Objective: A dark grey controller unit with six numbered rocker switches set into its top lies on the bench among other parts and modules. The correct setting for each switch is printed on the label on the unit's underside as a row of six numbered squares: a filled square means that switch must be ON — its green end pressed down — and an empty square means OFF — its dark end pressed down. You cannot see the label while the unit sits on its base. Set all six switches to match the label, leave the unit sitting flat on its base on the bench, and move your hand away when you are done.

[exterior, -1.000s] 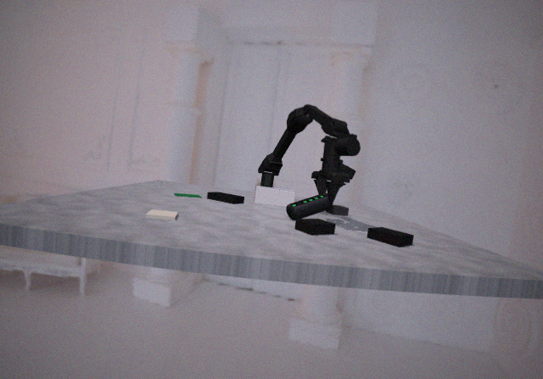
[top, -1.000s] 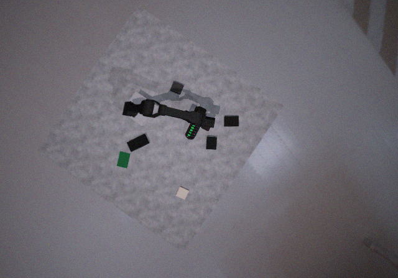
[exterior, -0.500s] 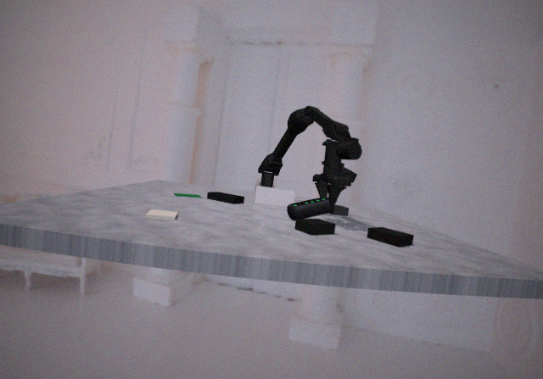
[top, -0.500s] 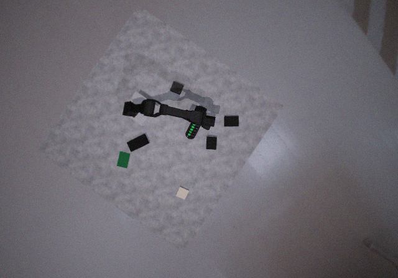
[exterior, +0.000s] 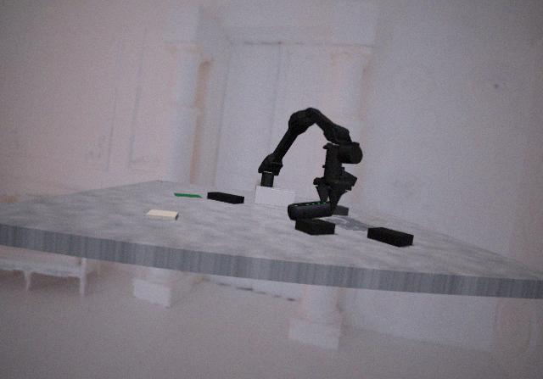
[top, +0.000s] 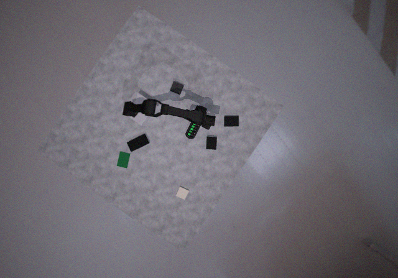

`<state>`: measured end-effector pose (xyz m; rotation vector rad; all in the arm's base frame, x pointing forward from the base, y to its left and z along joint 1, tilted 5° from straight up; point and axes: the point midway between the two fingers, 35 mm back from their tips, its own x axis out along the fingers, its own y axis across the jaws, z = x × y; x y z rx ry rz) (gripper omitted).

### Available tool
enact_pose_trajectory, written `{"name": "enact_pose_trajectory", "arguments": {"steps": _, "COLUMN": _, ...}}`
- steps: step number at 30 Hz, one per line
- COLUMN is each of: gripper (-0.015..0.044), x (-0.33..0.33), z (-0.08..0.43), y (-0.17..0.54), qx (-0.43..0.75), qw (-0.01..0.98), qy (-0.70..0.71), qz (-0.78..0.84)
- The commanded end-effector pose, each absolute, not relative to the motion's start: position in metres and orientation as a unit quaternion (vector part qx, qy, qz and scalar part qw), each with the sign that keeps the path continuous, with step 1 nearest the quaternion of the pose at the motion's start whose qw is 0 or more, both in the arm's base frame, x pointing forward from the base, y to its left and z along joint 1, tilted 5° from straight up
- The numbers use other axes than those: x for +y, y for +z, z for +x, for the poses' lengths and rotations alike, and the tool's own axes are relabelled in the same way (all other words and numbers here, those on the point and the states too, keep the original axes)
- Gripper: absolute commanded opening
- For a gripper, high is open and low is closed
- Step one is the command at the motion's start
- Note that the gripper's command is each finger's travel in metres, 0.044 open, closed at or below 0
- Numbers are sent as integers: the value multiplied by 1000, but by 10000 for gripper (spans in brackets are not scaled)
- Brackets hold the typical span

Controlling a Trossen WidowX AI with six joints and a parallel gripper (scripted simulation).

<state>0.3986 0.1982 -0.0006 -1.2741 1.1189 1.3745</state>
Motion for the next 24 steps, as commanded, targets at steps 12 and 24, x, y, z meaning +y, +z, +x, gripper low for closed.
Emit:
{"name": "enact_pose_trajectory", "arguments": {"steps": 12, "gripper": 338, "x": 198, "z": 397, "y": -14, "qx": 463, "qw": 460, "qy": 556, "qz": -515}}
{"name": "enact_pose_trajectory", "arguments": {"steps": 24, "gripper": 338, "x": 201, "z": 396, "y": -22, "qx": 463, "qw": 460, "qy": 556, "qz": -515}}
